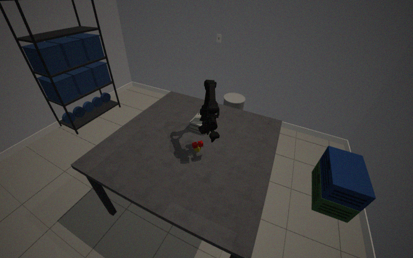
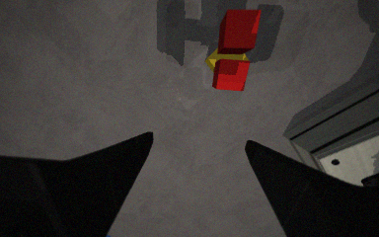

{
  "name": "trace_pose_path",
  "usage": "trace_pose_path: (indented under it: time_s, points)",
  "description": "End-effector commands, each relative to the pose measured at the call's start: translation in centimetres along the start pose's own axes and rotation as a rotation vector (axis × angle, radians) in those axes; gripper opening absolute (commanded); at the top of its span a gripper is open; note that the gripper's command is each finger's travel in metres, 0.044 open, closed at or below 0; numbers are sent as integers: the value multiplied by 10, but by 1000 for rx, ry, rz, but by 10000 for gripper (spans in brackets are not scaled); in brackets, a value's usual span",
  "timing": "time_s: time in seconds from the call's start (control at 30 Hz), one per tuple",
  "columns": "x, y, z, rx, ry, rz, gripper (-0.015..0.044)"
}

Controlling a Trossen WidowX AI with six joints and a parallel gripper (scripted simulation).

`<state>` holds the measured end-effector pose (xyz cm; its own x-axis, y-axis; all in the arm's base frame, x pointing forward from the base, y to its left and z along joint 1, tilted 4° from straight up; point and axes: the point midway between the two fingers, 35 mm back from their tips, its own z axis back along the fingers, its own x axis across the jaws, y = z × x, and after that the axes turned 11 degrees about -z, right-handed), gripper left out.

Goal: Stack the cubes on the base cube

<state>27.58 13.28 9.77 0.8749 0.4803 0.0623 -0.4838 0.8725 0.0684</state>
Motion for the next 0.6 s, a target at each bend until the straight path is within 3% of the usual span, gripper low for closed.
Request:
trace_pose_path:
  time_s: [0.0, 0.57]
  points:
    - [6, 36, 1, 4, 3, 2, 400]
    - [6, 38, 1, 4, 3, 2, 400]
